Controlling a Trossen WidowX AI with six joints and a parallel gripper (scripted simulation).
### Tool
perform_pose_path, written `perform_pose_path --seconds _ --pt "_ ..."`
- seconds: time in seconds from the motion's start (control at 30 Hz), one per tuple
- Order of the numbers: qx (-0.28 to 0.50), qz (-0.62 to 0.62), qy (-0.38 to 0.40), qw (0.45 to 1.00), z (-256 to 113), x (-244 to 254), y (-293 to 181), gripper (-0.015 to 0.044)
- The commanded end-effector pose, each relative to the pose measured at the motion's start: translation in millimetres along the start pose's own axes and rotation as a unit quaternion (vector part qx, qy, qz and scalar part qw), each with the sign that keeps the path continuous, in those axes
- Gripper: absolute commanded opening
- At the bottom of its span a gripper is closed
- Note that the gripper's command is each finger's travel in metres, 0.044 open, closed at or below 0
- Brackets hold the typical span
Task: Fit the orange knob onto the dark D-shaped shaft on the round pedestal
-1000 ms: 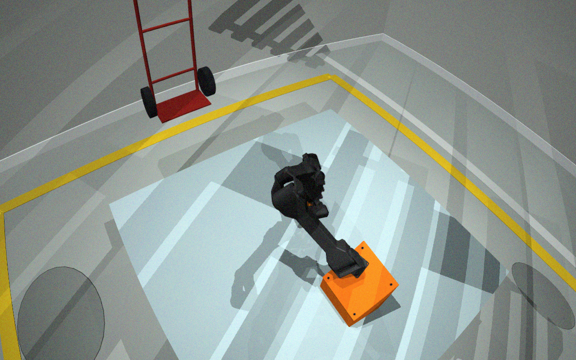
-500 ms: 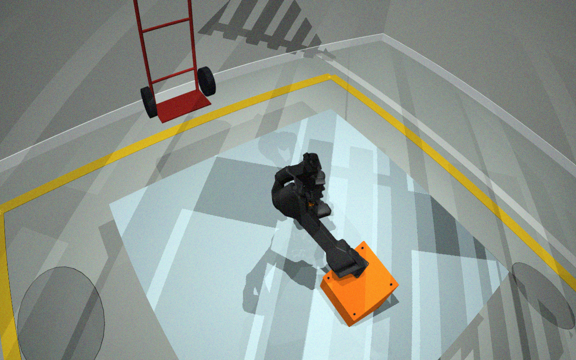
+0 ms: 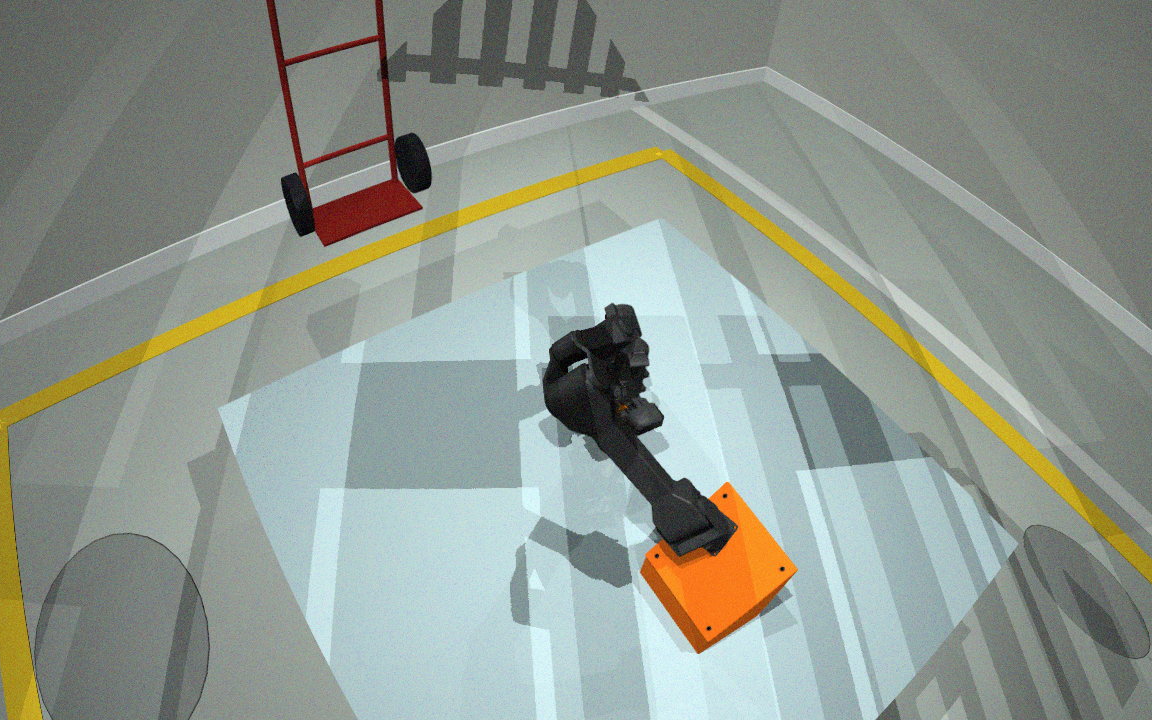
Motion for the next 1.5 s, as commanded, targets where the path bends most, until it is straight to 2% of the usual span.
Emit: perform_pose_path --seconds 0.0,1.3,1.47 --pt "0.001 -0.004 -0.003 1.0 -1.8 -2.2 -0.3 0.0" --pt "0.001 -0.004 -0.003 1.0 -2.6 1.0 0.5 0.0" --pt "0.001 -0.067 -0.003 0.998 -3.3 0.4 0.5 0.0"
Point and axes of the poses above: the point midway between the two fingers, 35 mm back from their tips, its own z axis out along the fingers, its own x axis across the jaws, y = z × x, the point moved 1 cm from there along -z, back along the fingers, and after that the axes turned 9 degrees about -z, right-handed, at the moved point
